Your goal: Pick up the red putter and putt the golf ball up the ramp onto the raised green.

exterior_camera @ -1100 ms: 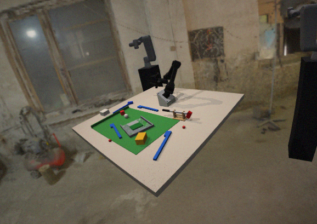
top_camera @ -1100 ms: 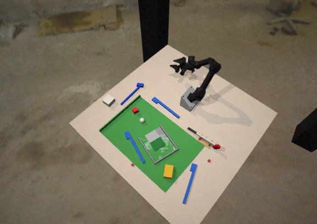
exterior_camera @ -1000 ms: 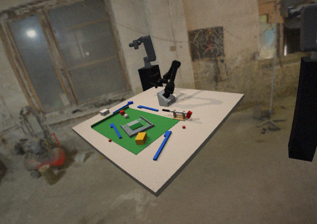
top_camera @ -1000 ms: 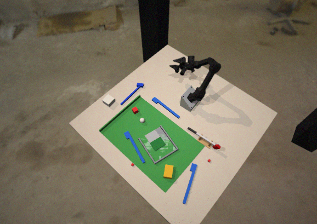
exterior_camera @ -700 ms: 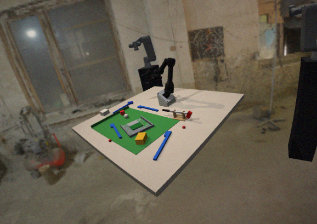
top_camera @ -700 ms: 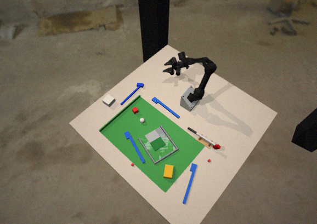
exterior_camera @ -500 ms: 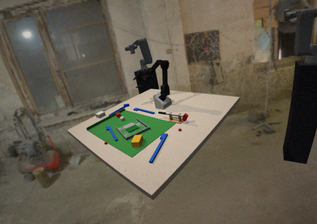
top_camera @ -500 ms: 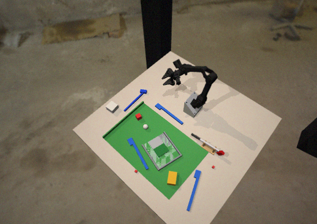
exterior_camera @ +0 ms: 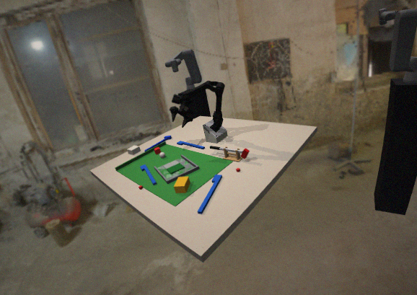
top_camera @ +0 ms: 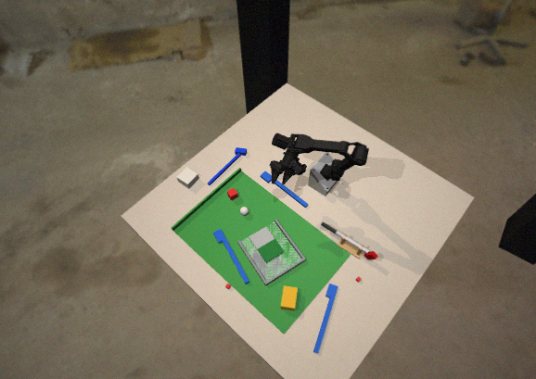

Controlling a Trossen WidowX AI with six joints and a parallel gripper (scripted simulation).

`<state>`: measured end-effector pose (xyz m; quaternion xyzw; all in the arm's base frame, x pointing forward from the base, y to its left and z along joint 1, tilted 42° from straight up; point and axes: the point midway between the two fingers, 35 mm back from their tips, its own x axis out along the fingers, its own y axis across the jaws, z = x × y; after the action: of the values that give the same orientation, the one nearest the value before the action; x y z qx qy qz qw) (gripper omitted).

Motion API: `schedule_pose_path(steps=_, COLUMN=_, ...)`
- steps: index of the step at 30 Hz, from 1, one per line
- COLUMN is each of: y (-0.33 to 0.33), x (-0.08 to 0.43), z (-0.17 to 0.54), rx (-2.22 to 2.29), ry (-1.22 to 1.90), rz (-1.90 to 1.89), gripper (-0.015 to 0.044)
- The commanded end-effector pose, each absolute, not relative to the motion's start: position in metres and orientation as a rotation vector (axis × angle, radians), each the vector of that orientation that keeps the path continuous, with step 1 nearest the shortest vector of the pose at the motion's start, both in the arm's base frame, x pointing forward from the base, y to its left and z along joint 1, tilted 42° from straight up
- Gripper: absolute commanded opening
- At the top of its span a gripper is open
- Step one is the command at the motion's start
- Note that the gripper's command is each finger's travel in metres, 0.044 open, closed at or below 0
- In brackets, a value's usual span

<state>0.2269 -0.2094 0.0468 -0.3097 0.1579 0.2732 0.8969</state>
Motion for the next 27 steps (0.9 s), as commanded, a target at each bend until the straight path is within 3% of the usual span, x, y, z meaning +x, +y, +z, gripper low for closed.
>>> schedule_pose_path(steps=1, y=-0.159, x=0.253, z=0.062, rx=-0.589, ry=0.332, rz=0.732, gripper=0.044)
schedule_pose_path(steps=9, y=-0.042, x=0.277, z=0.101, rx=-0.504, ry=0.364, rz=1.08, gripper=0.044)
schedule_pose_path(steps=17, y=0.066, x=0.25, z=0.14, rx=-0.452, ry=0.439, rz=1.397, gripper=0.044)
schedule_pose_path(steps=27, y=0.079, x=0.25, z=0.131, rx=-0.45, ry=0.447, rz=1.422, gripper=0.044)
